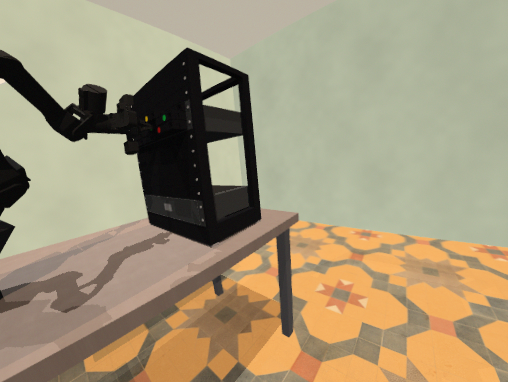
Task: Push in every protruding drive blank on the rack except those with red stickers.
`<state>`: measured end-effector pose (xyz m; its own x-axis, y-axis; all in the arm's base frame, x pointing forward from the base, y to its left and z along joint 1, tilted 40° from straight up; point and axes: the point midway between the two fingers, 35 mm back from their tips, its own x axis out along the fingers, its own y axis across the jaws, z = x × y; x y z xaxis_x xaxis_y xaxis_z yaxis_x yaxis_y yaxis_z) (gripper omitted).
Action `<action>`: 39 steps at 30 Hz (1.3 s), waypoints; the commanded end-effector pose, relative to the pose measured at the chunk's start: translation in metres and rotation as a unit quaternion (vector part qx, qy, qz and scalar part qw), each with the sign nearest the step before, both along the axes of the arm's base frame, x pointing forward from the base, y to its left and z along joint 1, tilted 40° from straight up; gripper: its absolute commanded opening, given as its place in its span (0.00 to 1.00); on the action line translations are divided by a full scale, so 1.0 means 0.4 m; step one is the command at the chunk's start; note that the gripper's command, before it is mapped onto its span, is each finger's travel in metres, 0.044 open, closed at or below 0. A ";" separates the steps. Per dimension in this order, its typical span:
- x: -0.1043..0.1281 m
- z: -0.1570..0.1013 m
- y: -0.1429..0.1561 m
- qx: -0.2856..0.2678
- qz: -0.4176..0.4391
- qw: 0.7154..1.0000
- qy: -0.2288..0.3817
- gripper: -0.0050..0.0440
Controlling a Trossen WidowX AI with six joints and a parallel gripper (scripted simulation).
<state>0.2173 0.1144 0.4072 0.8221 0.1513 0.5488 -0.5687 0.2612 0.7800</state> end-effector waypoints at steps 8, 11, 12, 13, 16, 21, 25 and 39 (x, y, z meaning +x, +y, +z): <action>-0.006 0.035 -0.006 0.011 0.003 1.000 -0.013 0.10; -0.006 0.035 -0.006 0.011 0.003 1.000 -0.013 0.10; -0.006 0.035 -0.006 0.011 0.003 1.000 -0.013 0.10; -0.006 0.035 -0.006 0.011 0.003 1.000 -0.013 0.10; -0.006 0.035 -0.006 0.011 0.003 1.000 -0.013 0.10; -0.006 0.035 -0.006 0.011 0.003 1.000 -0.013 0.10; -0.006 0.035 -0.006 0.011 0.003 1.000 -0.013 0.10; -0.004 0.045 -0.007 0.011 0.003 1.000 -0.013 0.10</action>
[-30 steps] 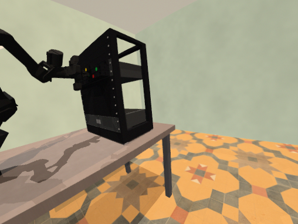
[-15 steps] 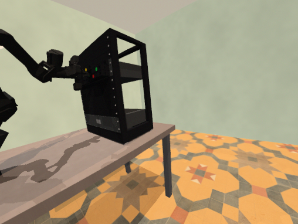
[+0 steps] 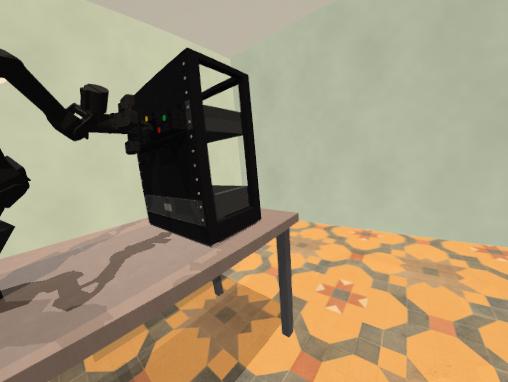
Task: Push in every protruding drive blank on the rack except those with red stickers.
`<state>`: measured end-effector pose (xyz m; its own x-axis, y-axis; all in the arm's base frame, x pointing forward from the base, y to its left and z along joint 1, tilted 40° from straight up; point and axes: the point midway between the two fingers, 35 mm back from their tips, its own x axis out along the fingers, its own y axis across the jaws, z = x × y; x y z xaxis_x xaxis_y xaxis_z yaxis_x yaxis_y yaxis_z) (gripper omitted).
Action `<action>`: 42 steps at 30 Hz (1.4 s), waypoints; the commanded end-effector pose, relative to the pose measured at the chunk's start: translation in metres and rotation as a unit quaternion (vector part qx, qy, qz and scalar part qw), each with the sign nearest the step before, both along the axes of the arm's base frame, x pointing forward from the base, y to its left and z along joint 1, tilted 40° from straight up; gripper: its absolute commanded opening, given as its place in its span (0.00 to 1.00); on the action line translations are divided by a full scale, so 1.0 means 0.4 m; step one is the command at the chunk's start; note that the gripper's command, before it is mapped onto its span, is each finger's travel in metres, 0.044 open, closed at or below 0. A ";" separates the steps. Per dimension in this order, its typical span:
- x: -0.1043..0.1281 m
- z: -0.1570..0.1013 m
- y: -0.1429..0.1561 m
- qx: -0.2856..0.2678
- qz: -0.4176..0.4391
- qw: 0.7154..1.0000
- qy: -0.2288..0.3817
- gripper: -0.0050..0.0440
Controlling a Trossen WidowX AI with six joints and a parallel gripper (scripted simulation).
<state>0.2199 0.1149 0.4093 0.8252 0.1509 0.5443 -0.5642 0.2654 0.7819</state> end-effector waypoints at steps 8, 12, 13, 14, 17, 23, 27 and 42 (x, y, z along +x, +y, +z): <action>-0.010 0.041 -0.008 0.013 0.004 1.000 -0.015 0.10; -0.010 0.041 -0.008 0.013 0.004 1.000 -0.015 0.10; -0.010 0.041 -0.008 0.013 0.004 1.000 -0.015 0.10; -0.010 0.041 -0.008 0.013 0.004 1.000 -0.015 0.10; -0.010 0.041 -0.008 0.013 0.004 1.000 -0.015 0.10; -0.010 0.041 -0.008 0.013 0.004 1.000 -0.015 0.10; -0.009 0.047 -0.008 0.013 0.004 1.000 -0.015 0.10; -0.009 0.052 -0.009 0.013 0.004 1.000 -0.015 0.10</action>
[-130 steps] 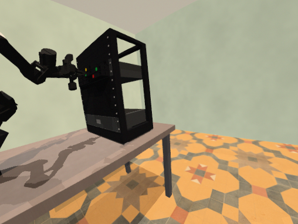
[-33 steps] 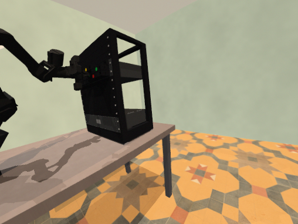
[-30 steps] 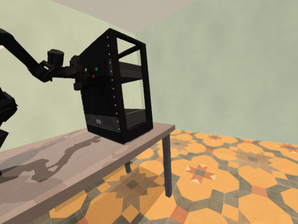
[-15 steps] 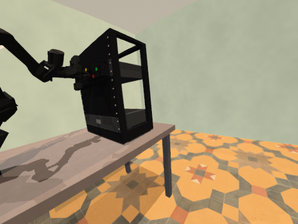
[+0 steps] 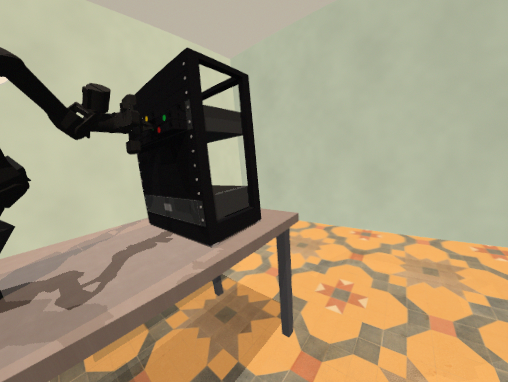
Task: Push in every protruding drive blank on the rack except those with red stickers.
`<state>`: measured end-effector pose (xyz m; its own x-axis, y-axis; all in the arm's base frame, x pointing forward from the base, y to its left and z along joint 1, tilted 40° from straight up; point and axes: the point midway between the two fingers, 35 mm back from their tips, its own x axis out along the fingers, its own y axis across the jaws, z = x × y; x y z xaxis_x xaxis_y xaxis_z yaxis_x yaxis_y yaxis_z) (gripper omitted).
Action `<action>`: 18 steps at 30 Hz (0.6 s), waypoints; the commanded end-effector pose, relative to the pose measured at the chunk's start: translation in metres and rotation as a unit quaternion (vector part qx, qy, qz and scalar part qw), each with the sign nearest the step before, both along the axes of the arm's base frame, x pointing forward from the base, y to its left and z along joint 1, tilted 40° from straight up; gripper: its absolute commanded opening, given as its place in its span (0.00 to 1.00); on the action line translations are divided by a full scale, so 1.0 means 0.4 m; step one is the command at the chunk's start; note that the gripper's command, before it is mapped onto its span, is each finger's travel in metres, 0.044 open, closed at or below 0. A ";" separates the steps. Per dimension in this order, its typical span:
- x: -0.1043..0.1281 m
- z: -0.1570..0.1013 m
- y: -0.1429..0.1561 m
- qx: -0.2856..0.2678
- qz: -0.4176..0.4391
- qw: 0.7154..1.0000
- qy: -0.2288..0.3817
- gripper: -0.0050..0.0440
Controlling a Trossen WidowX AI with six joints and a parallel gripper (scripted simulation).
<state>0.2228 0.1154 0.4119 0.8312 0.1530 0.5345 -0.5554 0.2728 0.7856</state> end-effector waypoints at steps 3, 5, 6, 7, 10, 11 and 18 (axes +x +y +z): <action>-0.016 0.045 -0.010 0.017 0.005 1.000 -0.021 0.10; -0.016 0.045 -0.010 0.017 0.005 1.000 -0.021 0.10; -0.016 0.045 -0.010 0.017 0.005 1.000 -0.021 0.10; -0.016 0.045 -0.010 0.017 0.005 1.000 -0.021 0.10; -0.016 0.045 -0.010 0.017 0.005 1.000 -0.021 0.10; -0.016 0.045 -0.010 0.017 0.005 1.000 -0.021 0.10; -0.014 0.055 -0.011 0.017 0.005 1.000 -0.021 0.10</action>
